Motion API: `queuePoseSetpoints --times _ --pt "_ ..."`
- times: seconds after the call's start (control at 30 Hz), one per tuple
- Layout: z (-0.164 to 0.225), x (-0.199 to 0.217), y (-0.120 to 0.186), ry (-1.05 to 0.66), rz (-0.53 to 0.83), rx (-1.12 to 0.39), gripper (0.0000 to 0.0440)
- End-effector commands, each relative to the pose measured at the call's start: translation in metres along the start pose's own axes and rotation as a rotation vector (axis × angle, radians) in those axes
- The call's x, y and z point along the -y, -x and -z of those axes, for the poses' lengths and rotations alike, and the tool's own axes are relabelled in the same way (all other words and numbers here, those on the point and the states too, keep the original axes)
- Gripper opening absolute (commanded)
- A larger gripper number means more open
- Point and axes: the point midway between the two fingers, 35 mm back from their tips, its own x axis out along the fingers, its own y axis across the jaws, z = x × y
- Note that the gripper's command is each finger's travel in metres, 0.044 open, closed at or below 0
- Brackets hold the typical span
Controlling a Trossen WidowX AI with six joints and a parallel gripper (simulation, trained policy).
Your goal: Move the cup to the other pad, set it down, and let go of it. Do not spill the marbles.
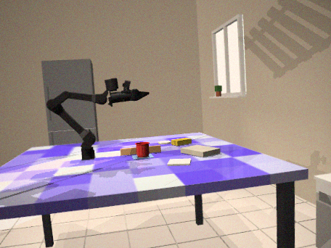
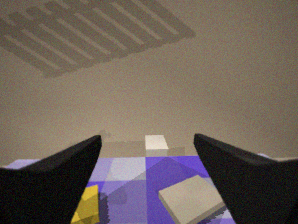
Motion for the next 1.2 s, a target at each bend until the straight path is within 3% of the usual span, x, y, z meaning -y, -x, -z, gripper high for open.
queuePoseSetpoints --times 0.0,0.4,1.17 --pt "0.001 0.000 0.000 -0.003 0.004 -0.006 0.0374" --pt "0.020 -0.003 -0.004 -0.072 0.017 -0.150 0.0071" --pt "0.054 -0.027 -0.017 -0.221 0.010 -0.510 0.0086"
